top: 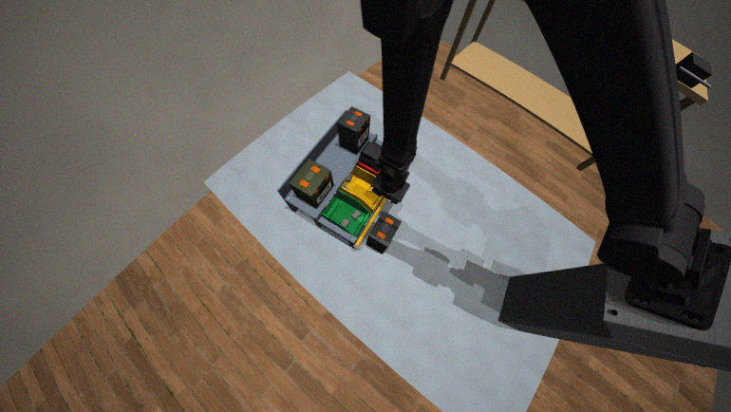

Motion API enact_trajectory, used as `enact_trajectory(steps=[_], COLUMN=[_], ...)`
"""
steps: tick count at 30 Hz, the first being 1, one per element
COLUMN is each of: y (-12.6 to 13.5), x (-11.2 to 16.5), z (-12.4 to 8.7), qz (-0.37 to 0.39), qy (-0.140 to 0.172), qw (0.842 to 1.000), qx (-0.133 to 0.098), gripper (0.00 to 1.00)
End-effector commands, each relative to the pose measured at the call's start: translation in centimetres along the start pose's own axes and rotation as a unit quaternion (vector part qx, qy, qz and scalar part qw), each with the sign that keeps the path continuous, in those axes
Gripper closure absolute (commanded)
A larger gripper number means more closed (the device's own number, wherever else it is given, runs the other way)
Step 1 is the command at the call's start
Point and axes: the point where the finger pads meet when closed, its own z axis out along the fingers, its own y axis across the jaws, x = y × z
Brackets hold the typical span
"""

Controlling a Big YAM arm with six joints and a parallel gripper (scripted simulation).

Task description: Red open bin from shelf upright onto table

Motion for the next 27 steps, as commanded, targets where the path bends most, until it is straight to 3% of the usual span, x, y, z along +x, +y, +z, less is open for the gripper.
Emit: enact_trajectory(steps=[1, 27], y=[-0.1, -0.1], x=[0.3, 0.3], z=[0.9, 2.1], qz=[0.003, 0.002], qy=[0.001, 0.002], qw=[1.0, 1.0], qx=[0.001, 0.001], gripper=[0.57, 0.57])
